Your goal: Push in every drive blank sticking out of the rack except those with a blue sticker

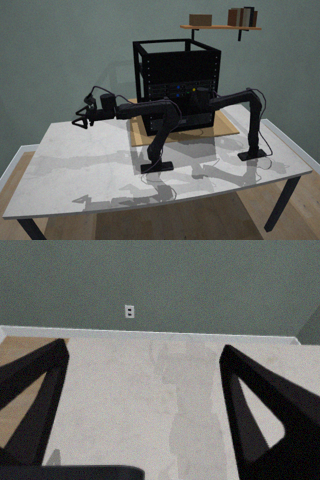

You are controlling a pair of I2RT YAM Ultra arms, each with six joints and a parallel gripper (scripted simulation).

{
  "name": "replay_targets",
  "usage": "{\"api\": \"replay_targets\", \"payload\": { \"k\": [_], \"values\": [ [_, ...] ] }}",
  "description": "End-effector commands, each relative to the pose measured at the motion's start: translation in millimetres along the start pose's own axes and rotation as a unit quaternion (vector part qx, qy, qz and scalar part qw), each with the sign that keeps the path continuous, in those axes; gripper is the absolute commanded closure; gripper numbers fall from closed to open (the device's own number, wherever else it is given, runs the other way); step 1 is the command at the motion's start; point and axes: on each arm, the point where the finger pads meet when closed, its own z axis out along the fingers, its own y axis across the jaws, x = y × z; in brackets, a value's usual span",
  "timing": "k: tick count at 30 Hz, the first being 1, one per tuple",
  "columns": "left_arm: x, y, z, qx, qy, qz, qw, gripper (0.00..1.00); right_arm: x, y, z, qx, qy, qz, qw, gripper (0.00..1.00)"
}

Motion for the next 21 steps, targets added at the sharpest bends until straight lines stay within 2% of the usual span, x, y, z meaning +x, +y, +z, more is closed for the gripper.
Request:
{"api": "replay_targets", "payload": {
  "k": [1,14,16,18,21],
  "values": [
    [-16.4,3.4,-7.4,-0.007,-0.016,0.004,1.000,0.00,-4.9,18.3,9.2,-0.010,-0.005,0.010,1.000,1.00],
    [-16.4,3.4,-7.4,-0.007,-0.016,0.004,1.000,0.00,-6.7,22.2,7.3,-0.013,-0.005,0.014,1.000,1.00],
    [-16.4,3.4,-7.4,-0.007,-0.016,0.004,1.000,0.00,-9.2,30.1,-3.1,-0.018,-0.007,0.023,1.000,1.00],
    [-16.4,3.4,-7.4,-0.007,-0.016,0.004,1.000,0.00,-6.9,14.0,-15.9,-0.010,-0.003,0.009,1.000,1.00],
    [-16.4,3.4,-7.4,-0.007,-0.016,0.004,1.000,0.00,-7.0,13.4,-30.3,-0.009,-0.003,0.009,1.000,1.00]
  ]
}}
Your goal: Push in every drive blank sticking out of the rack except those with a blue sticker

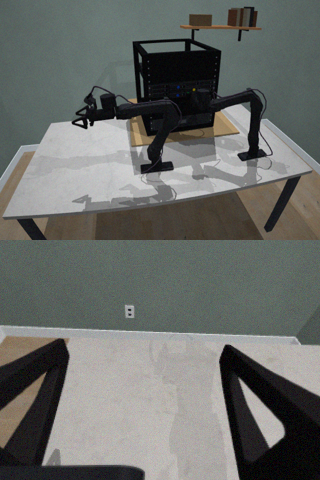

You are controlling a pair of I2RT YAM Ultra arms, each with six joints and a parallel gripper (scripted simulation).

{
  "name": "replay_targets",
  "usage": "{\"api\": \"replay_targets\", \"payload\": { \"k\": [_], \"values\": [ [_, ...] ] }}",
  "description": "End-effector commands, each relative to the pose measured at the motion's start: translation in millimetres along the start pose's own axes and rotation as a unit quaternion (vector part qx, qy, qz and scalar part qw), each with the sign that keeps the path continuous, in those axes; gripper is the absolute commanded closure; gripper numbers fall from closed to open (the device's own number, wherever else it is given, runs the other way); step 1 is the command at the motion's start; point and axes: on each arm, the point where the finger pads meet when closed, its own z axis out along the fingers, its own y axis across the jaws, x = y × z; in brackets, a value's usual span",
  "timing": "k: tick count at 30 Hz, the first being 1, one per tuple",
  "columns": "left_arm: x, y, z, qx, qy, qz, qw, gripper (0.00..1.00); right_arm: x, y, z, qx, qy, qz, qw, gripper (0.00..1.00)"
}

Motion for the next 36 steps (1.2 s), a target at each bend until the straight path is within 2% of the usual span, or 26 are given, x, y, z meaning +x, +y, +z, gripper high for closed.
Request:
{"api": "replay_targets", "payload": {
  "k": [1,8,12,14,16,29,36],
  "values": [
    [-16.4,3.4,-7.4,-0.007,-0.016,0.004,1.000,0.00,-5.1,19.3,-20.8,-0.012,0.001,0.016,1.000,1.00],
    [-16.4,3.4,-7.4,-0.007,-0.016,0.004,1.000,0.00,-6.0,17.8,-78.3,-0.012,0.001,0.018,1.000,1.00],
    [-16.4,3.4,-7.4,-0.007,-0.016,0.004,1.000,0.00,-6.2,17.2,-94.5,-0.011,0.001,0.018,1.000,1.00],
    [-16.4,3.4,-7.4,-0.007,-0.016,0.004,1.000,0.00,-5.7,26.4,-96.4,-0.014,0.001,0.031,0.999,1.00],
    [-16.4,3.4,-7.4,-0.007,-0.016,0.004,1.000,0.00,-10.8,26.3,-90.0,-0.014,-0.009,0.031,0.999,1.00],
    [-16.4,3.4,-7.4,-0.007,-0.016,0.004,1.000,0.00,-8.8,25.9,-91.7,-0.014,-0.005,0.028,0.999,1.00],
    [-16.4,3.4,-7.4,-0.007,-0.016,0.004,1.000,0.00,-10.1,52.4,-101.0,-0.013,0.001,0.030,0.999,1.00]
  ]
}}
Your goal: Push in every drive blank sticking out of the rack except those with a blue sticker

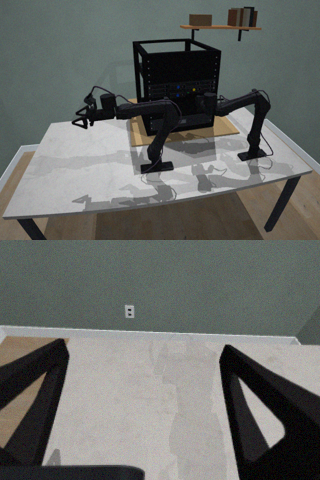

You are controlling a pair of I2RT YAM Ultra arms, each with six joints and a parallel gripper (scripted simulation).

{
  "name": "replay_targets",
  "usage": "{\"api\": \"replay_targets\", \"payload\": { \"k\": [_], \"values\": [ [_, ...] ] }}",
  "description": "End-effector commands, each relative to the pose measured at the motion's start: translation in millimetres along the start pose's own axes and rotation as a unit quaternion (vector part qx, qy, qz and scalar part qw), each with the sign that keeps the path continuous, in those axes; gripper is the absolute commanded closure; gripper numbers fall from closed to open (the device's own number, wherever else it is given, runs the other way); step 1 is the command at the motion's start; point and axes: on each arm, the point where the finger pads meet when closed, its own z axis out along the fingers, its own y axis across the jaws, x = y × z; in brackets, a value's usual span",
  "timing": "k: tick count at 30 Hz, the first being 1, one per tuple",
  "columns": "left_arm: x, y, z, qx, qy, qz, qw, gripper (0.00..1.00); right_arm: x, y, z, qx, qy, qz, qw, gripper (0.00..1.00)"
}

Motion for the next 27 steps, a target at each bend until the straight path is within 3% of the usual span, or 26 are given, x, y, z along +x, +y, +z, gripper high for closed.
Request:
{"api": "replay_targets", "payload": {
  "k": [1,6,14,27],
  "values": [
    [-16.4,3.4,-7.4,-0.007,-0.016,0.004,1.000,0.00,-10.9,46.0,-9.9,-0.007,0.001,0.030,1.000,1.00],
    [-16.4,3.4,-7.4,-0.007,-0.016,0.004,1.000,0.00,-14.1,53.2,-6.1,-0.007,-0.001,0.032,0.999,1.00],
    [-16.4,3.4,-7.4,-0.007,-0.016,0.004,1.000,0.00,-5.3,41.0,55.8,-0.003,0.000,0.014,1.000,1.00],
    [-16.4,3.4,-7.4,-0.007,-0.016,0.004,1.000,0.00,-10.4,55.3,53.1,-0.010,0.007,0.030,0.999,1.00]
  ]
}}
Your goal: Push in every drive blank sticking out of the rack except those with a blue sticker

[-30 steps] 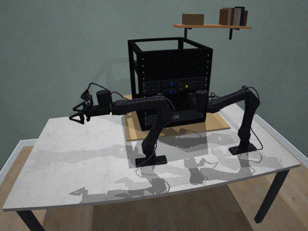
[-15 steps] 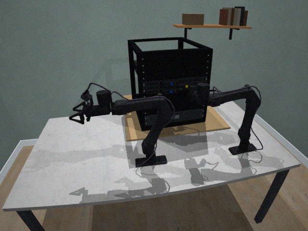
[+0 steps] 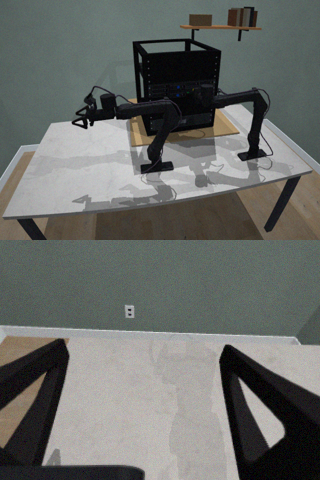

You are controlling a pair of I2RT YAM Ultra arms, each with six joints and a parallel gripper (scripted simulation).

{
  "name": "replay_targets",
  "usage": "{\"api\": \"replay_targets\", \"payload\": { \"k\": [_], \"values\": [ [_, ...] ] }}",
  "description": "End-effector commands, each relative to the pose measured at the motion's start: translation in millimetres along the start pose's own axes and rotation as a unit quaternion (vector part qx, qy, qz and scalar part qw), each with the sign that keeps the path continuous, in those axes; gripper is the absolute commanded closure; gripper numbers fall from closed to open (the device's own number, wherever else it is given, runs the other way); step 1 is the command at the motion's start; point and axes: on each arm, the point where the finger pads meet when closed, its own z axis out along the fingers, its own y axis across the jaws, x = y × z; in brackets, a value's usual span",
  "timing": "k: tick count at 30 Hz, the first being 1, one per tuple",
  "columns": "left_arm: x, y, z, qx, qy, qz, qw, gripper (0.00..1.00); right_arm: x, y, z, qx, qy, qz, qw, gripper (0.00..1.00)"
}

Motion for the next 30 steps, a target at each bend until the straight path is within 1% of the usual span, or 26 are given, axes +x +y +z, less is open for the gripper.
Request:
{"api": "replay_targets", "payload": {
  "k": [1,9,13,16,30],
  "values": [
    [-16.4,3.4,-7.4,-0.007,-0.016,0.004,1.000,0.00,-5.0,26.9,-4.1,-0.011,0.007,0.028,1.000,1.00],
    [-16.4,3.4,-7.4,-0.007,-0.016,0.004,1.000,0.00,-4.7,26.7,-4.3,-0.011,0.005,0.027,1.000,1.00],
    [-16.4,3.4,-7.4,-0.007,-0.016,0.004,1.000,0.00,6.6,14.6,-2.1,-0.004,0.005,0.011,1.000,1.00],
    [-16.4,3.4,-7.4,-0.007,-0.016,0.004,1.000,0.00,1.4,22.9,-4.2,-0.008,0.005,0.021,1.000,1.00],
    [-16.4,3.4,-7.4,-0.007,-0.016,0.004,1.000,0.00,1.7,22.3,-3.8,-0.008,0.005,0.020,1.000,1.00]
  ]
}}
